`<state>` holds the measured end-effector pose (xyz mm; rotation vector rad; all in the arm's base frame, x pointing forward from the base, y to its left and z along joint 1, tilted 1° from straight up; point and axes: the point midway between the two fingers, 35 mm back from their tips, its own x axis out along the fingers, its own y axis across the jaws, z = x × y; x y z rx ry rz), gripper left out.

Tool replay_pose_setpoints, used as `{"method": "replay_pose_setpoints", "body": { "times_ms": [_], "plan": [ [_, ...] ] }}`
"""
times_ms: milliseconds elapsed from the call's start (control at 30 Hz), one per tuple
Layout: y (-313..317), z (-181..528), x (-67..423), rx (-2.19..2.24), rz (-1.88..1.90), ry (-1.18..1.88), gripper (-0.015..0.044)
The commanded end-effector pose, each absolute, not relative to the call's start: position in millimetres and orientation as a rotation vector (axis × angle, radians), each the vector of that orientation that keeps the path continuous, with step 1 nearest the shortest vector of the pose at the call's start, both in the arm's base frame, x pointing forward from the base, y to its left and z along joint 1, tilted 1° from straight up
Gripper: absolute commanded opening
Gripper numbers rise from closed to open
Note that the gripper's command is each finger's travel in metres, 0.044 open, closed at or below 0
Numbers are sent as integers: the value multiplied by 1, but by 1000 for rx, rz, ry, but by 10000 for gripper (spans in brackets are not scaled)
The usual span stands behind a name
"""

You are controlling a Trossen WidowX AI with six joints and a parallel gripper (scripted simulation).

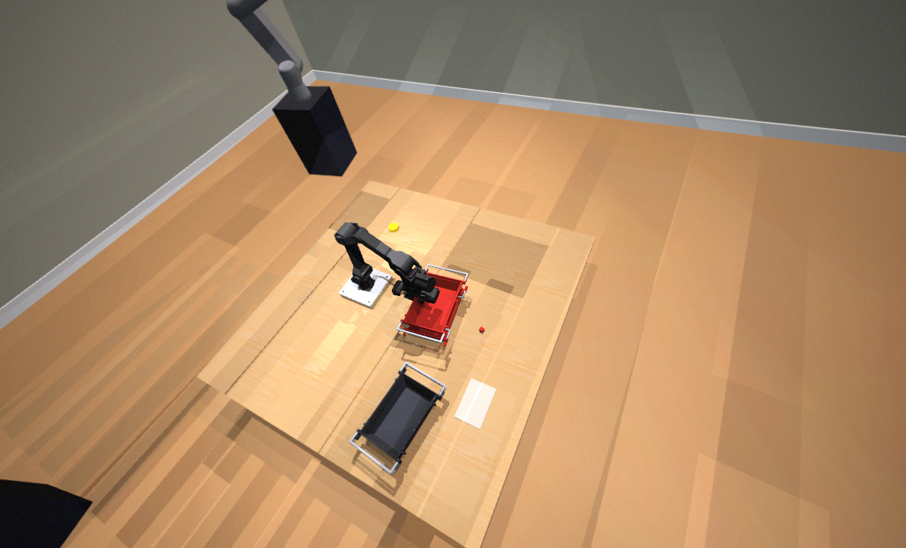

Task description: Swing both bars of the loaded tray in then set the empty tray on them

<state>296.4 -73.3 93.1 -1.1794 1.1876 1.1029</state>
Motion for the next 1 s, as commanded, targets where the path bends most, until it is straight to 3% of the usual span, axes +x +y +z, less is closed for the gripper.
{"method": "replay_pose_setpoints", "body": {
  "times_ms": [0, 700, 967],
  "plan": [
    [-73, 88, 290, -1171, 1125, 1206, 132],
    [-73, 88, 290, -1171, 1125, 1206, 440],
    [-72, 92, 291, -1167, 1121, 1201, 440]
  ]
}}
